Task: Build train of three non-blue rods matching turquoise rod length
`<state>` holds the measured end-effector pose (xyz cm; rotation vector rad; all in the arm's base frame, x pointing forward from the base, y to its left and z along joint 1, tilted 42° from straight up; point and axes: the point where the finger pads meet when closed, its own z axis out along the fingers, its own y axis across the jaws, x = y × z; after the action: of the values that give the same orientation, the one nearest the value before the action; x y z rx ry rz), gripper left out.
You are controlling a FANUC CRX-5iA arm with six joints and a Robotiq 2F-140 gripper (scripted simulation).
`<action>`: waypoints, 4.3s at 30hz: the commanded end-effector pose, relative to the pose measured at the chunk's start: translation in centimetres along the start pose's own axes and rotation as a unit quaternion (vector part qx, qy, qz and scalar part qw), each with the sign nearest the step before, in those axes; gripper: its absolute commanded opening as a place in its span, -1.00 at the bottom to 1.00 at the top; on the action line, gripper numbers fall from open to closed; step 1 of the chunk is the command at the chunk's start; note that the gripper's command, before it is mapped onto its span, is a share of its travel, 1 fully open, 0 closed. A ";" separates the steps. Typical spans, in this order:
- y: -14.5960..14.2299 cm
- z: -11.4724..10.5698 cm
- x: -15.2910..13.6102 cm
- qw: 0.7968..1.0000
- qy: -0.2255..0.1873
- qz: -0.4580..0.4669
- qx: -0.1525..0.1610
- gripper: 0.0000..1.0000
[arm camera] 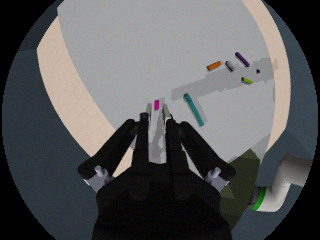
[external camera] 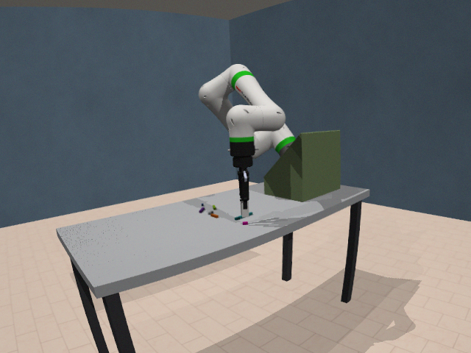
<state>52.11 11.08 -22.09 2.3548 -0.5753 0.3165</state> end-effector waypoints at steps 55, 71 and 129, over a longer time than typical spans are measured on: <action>0.0 1.9 0.0 1.000 0.000 0.000 0.000 -0.71; 0.0 2.2 0.0 1.000 0.000 0.000 0.000 -0.71; 0.0 3.6 0.0 1.000 0.000 0.000 0.000 -0.71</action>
<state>52.39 8.68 -24.73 2.3548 -0.5753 0.3167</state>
